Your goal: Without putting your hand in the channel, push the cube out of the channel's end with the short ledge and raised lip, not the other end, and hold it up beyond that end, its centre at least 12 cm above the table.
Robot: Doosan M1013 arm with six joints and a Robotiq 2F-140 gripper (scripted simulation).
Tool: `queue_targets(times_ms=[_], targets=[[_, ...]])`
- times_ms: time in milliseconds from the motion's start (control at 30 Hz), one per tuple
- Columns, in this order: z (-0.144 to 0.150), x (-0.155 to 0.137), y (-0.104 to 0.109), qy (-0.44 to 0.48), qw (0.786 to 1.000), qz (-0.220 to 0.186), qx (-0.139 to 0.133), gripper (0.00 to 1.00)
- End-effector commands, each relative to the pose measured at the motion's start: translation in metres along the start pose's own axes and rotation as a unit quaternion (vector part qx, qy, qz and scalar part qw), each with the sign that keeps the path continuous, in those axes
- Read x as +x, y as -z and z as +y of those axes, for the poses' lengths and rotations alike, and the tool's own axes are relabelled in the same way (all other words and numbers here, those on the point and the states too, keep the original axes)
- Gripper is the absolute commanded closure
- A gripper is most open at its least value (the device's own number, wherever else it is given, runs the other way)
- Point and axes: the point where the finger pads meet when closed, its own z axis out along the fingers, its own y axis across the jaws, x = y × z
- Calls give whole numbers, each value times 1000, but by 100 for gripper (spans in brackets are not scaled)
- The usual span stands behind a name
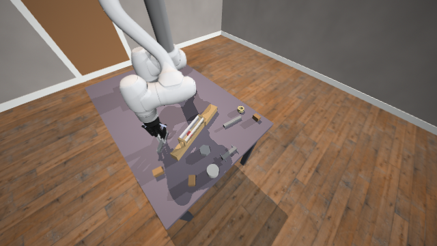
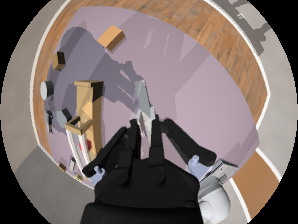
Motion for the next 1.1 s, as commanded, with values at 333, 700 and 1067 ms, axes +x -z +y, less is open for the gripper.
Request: queue_targets(times_ms=[333, 700, 1067], targets=[[0, 0, 1, 0, 1000, 0, 0, 100], [0, 0, 87, 0, 1000, 0, 0, 100], [0, 0, 114, 0, 1000, 0, 0, 100]])
